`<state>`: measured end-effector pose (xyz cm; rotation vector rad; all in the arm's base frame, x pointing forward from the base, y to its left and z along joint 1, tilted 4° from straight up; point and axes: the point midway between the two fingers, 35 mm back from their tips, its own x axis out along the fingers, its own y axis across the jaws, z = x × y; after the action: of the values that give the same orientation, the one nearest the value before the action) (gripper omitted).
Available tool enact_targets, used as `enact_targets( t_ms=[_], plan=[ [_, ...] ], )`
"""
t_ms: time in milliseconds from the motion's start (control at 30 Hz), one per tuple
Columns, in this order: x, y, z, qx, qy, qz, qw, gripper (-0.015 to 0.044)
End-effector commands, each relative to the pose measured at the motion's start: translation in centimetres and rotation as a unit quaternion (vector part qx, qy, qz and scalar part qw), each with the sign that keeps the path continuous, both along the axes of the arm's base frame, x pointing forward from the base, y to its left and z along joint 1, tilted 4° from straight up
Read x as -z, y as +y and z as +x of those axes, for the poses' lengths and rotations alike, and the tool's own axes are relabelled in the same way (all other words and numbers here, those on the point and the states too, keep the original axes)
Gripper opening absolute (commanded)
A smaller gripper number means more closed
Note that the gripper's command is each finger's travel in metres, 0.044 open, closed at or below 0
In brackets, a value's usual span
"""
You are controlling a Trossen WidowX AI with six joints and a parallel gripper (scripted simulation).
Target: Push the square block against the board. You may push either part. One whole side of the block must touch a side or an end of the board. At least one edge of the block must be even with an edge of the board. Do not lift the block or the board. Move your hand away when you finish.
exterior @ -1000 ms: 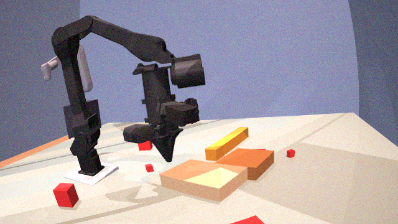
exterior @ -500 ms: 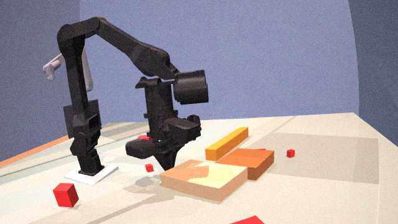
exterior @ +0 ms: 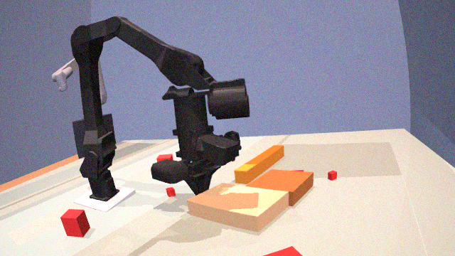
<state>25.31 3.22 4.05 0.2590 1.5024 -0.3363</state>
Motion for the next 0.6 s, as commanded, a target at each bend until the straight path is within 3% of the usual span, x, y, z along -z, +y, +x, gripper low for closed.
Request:
enact_targets(
  t_ms=[0,567],
  plan=[
    [-0.1,-0.4,0.9,0.0,-0.004,-0.002,1.0,0.0],
    [-0.1,0.1,0.0,0.0,-0.004,-0.002,1.0,0.0]
  ],
)
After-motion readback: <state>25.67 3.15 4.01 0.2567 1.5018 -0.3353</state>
